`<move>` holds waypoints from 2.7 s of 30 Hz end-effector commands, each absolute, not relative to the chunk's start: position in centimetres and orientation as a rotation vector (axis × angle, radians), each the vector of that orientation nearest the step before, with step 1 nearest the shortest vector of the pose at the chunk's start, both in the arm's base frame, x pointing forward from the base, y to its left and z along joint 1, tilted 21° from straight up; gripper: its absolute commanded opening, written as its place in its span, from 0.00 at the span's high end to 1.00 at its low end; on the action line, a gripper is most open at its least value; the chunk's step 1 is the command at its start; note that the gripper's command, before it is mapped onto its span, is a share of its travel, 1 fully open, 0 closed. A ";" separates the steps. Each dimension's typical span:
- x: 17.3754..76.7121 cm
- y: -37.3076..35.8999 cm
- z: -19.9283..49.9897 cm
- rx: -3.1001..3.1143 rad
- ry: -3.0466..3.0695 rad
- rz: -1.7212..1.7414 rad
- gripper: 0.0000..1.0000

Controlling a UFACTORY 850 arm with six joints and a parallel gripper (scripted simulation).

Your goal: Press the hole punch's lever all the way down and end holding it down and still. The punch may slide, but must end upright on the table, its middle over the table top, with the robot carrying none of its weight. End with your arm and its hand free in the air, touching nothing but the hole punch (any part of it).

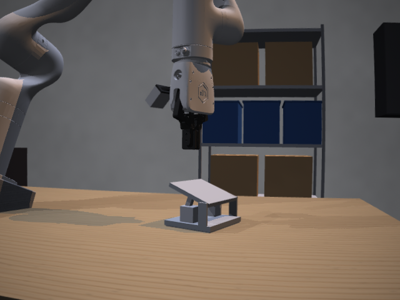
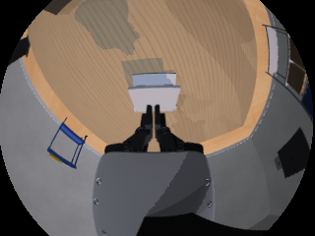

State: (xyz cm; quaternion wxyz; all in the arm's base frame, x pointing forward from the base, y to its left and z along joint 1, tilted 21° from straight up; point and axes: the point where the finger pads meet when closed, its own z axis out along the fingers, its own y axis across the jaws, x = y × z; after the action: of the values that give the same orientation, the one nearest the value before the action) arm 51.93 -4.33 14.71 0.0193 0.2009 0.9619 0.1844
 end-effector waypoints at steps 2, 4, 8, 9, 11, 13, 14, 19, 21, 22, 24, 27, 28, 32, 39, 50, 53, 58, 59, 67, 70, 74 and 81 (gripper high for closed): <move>52.0 -4.4 14.8 0.622 2.984 0.572 1.00; 52.0 -4.4 14.8 0.622 2.984 0.572 1.00; 52.0 -4.4 14.8 0.622 2.984 0.572 1.00; 52.0 -4.4 14.8 0.622 2.984 0.572 1.00; 52.0 -4.4 14.8 0.622 2.984 0.572 1.00; 52.0 -4.4 14.8 0.622 2.984 0.572 1.00; 52.0 -4.4 14.8 0.622 2.984 0.572 1.00; 52.0 -4.4 14.8 0.622 2.984 0.572 1.00; 52.0 -4.4 14.8 0.622 2.984 0.572 1.00; 52.0 -4.4 14.8 0.622 2.984 0.572 1.00; 52.0 -4.4 14.8 0.622 2.984 0.572 1.00; 52.0 -4.4 14.8 0.622 2.984 0.572 1.00; 52.0 -4.4 14.8 0.622 2.984 0.572 1.00; 52.0 -4.4 14.8 0.622 2.984 0.572 1.00; 52.0 -4.3 14.7 0.622 2.984 0.572 1.00; 52.1 -4.1 14.1 0.622 2.984 0.571 1.00; 52.1 -4.0 13.7 0.622 2.984 0.571 1.00; 52.3 -3.7 13.0 0.622 2.984 0.571 1.00; 52.3 -3.6 12.8 0.622 2.984 0.571 1.00; 52.4 -3.3 11.7 0.622 2.984 0.571 1.00; 52.5 -3.1 11.2 0.622 2.984 0.571 1.00; 52.6 -2.8 10.6 0.622 2.984 0.571 1.00; 52.7 -2.6 9.9 0.622 2.984 0.571 1.00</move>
State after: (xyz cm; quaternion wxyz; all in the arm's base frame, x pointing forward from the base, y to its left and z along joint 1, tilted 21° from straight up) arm 52.52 -2.69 10.21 0.0190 0.2006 0.9621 0.1838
